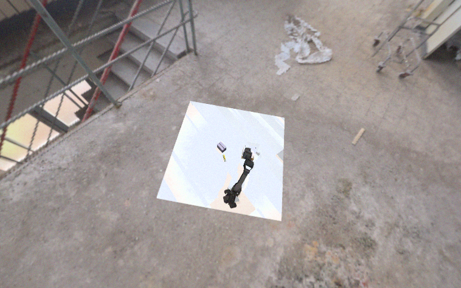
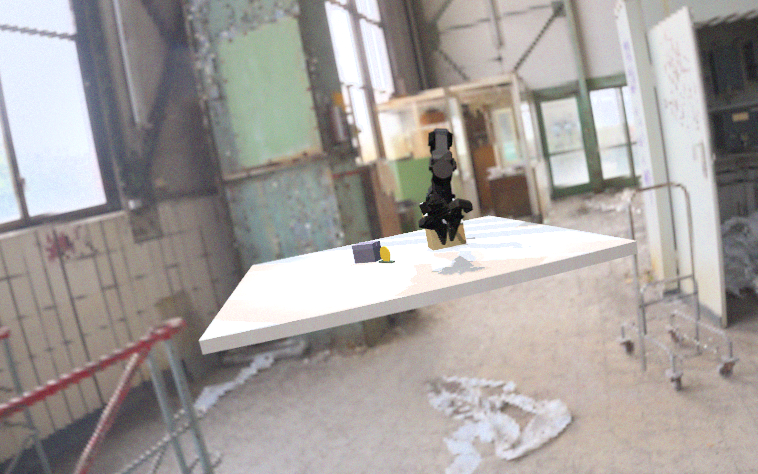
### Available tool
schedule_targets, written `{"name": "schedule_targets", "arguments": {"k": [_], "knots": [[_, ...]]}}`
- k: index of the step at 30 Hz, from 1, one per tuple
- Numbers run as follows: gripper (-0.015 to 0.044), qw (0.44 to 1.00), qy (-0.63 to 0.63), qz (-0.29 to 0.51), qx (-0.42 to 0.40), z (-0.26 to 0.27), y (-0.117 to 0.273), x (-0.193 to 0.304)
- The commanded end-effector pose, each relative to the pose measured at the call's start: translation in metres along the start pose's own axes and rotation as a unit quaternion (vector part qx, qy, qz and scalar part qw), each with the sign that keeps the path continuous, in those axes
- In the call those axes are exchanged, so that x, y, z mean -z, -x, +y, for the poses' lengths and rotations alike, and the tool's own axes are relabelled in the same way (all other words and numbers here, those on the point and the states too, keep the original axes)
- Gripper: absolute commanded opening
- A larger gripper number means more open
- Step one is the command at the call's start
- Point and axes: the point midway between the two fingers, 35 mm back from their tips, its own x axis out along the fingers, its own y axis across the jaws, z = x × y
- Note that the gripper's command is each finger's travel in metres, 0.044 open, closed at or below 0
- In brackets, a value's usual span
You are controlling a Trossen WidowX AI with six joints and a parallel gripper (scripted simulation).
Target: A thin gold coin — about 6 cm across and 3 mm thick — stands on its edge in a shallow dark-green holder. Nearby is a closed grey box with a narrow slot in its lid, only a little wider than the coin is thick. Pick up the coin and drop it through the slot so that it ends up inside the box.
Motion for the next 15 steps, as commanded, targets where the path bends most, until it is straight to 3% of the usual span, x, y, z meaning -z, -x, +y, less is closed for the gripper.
{"name": "schedule_targets", "arguments": {"k": [1,8,15], "knots": [[0.0161,0.997,-0.021,0.005,0.081,-0.072,-0.013,-0.019],[0.0161,0.975,-0.097,0.017,0.2,-0.195,-0.001,-0.043],[0.0161,0.929,-0.231,0.041,0.287,-0.308,0.042,-0.039]]}}
